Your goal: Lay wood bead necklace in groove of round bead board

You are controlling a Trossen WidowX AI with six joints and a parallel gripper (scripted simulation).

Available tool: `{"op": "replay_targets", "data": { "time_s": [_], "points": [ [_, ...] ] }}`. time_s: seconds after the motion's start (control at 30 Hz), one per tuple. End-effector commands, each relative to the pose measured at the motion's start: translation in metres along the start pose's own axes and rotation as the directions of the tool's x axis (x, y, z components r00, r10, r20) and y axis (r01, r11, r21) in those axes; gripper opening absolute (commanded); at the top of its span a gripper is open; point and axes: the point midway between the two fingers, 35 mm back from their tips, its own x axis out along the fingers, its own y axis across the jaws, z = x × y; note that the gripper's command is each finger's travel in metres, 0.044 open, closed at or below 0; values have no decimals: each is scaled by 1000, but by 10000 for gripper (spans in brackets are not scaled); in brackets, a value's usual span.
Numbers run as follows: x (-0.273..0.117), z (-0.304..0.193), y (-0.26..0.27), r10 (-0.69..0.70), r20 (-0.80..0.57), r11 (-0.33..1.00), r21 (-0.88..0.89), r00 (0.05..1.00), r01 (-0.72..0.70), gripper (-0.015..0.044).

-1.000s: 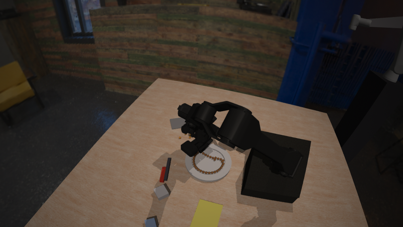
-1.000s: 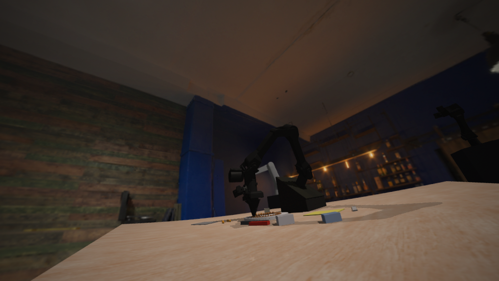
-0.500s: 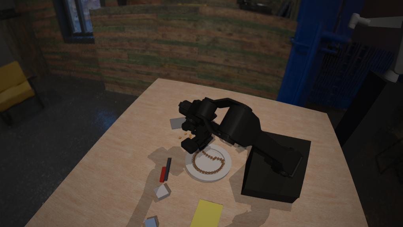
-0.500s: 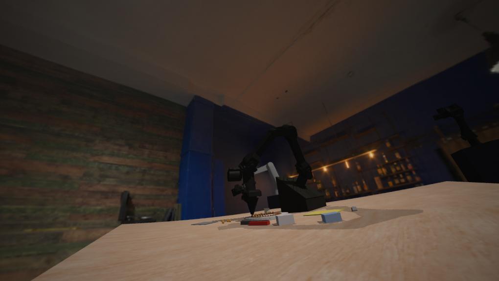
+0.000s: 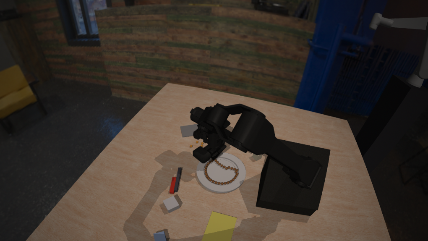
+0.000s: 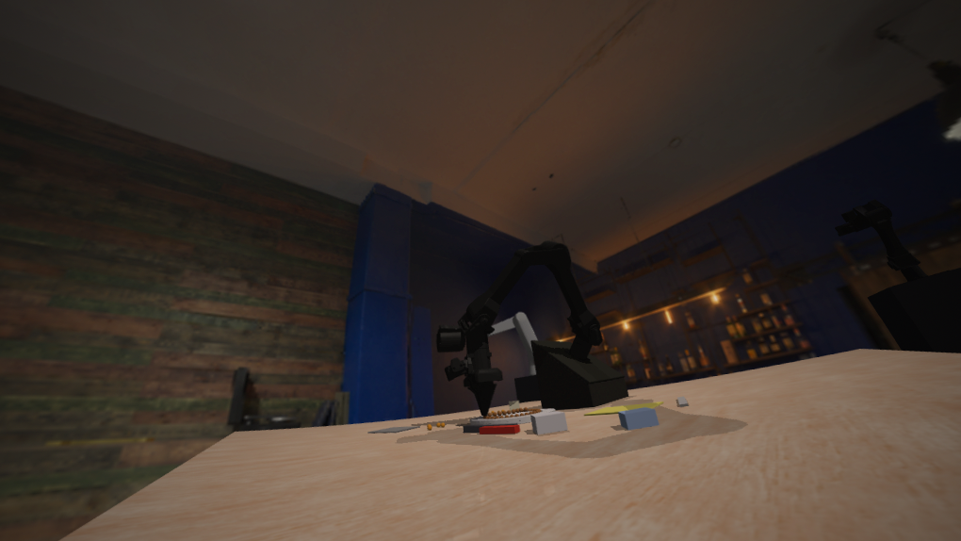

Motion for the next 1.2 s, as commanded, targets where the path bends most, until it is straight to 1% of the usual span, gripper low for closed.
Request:
{"op": "replay_targets", "data": {
  "time_s": [0.0, 0.5, 1.17],
  "points": [
    [-1, 0, 0, 0, 1, 1000, 0, 1000, 0, 53],
    [-2, 0, 0, 0, -2, 1000, 4, 1000, 0, 440],
    [-5, 0, 0, -2, -4, 1000, 5, 1000, 2, 440]
  ]
}}
